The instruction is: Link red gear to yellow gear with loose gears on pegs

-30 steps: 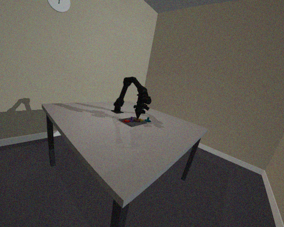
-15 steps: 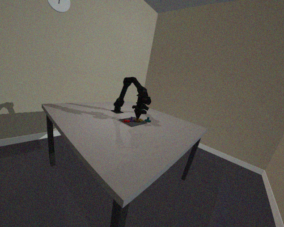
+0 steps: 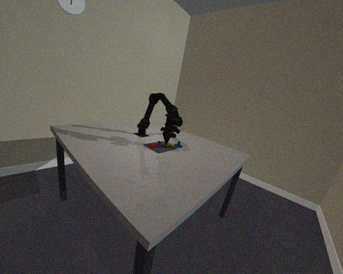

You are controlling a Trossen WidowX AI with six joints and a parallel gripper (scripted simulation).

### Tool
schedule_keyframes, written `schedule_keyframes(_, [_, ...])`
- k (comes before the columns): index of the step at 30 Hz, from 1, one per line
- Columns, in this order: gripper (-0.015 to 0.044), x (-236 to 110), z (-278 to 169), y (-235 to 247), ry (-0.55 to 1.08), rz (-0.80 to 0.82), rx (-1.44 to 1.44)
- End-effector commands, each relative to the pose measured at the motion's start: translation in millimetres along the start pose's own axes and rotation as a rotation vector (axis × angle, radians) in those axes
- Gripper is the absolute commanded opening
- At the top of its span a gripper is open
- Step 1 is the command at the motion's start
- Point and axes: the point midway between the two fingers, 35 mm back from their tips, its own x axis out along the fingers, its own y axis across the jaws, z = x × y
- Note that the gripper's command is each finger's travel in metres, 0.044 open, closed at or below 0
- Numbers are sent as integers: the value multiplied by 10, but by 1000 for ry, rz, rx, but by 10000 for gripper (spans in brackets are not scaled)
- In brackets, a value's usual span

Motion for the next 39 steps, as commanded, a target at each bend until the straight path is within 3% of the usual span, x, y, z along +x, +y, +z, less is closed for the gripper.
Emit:
schedule_keyframes(1, [140,-26,3,-2,-1,-1,19])
schedule_keyframes(14, [140,-470,3,-2,-1,-1,19])
schedule_keyframes(16, [193,-471,6,-11,-1,-4,15])
schedule_keyframes(20, [298,-869,-10,30,-1,-4,15])
schedule_keyframes(25, [429,-889,-11,34,-1,-4,15])
schedule_keyframes(39, [440,-889,-11,34,-1,-4,15])
